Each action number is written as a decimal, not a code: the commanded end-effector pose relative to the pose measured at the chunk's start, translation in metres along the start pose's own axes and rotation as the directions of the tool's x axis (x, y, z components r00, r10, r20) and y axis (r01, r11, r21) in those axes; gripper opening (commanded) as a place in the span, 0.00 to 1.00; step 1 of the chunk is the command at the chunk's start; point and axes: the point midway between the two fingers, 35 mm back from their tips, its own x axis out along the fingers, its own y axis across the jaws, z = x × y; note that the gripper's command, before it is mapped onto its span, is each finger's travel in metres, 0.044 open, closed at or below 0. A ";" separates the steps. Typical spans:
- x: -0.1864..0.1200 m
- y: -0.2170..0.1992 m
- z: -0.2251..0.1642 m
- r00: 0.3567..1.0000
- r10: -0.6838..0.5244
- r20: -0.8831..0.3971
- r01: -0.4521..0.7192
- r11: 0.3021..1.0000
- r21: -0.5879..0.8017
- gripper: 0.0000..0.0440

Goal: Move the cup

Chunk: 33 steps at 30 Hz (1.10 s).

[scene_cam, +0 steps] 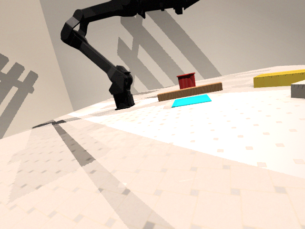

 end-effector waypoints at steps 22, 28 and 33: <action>0.008 0.033 -0.008 0.953 0.072 -0.295 0.011 0.963 0.270 0.25; 0.008 0.041 -0.013 0.924 0.083 -0.372 0.050 0.942 0.333 0.27; 0.008 0.047 -0.017 0.895 0.089 -0.437 0.093 0.921 0.378 0.27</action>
